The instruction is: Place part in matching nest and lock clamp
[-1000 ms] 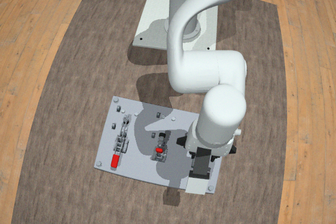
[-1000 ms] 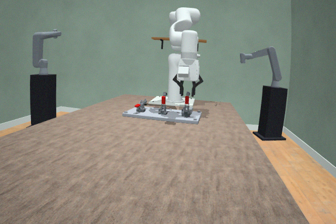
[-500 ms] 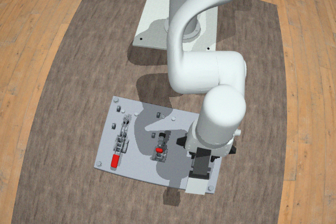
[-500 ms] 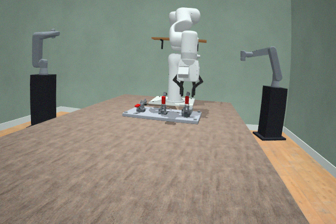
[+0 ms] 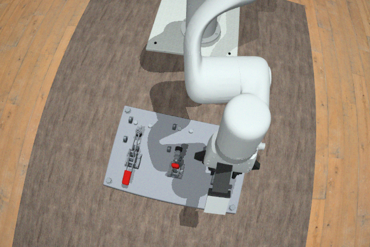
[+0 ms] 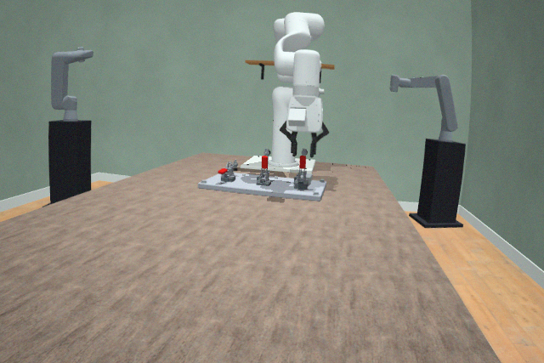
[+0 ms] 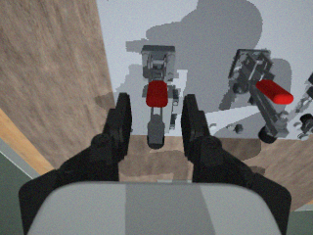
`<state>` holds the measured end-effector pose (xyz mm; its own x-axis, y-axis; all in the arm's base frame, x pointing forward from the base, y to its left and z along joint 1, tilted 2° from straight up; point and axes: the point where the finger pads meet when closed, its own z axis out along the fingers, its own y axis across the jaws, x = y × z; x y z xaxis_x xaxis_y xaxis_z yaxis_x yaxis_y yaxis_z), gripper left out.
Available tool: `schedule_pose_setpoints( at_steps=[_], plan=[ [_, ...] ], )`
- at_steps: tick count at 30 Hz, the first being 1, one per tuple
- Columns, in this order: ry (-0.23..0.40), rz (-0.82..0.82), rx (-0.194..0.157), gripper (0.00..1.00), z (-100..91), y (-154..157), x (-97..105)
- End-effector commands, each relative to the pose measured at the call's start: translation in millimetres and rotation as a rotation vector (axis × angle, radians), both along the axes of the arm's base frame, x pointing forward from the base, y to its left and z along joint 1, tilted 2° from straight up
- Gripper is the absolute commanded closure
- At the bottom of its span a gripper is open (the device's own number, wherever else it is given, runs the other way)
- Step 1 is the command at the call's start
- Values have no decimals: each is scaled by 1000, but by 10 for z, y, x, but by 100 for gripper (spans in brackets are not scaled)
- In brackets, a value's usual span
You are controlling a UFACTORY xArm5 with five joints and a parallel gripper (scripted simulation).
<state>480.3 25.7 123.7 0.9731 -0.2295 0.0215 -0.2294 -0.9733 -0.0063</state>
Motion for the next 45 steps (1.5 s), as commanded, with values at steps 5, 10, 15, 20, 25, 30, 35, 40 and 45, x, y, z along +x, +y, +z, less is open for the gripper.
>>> schedule_pose_setpoints(
  at_steps=[5, 10, 15, 20, 25, 30, 35, 40, 45],
  plan=[
    [-4, 0, 0, 53, -56, -1, 17],
    [-4, 0, 0, 53, -184, -5, 25],
    [-4, 0, 0, 53, -279, -8, 31],
    [-4, 0, 0, 53, -327, -9, 35],
    [-4, 0, 0, 53, -333, -9, 35],
    [-4, 0, 0, 53, -333, -9, 35],
    [-4, 0, 0, 53, -333, -9, 35],
    [-4, 0, 0, 100, -333, -9, 35],
    [-4, 0, 0, 100, -333, -9, 35]
  ],
)
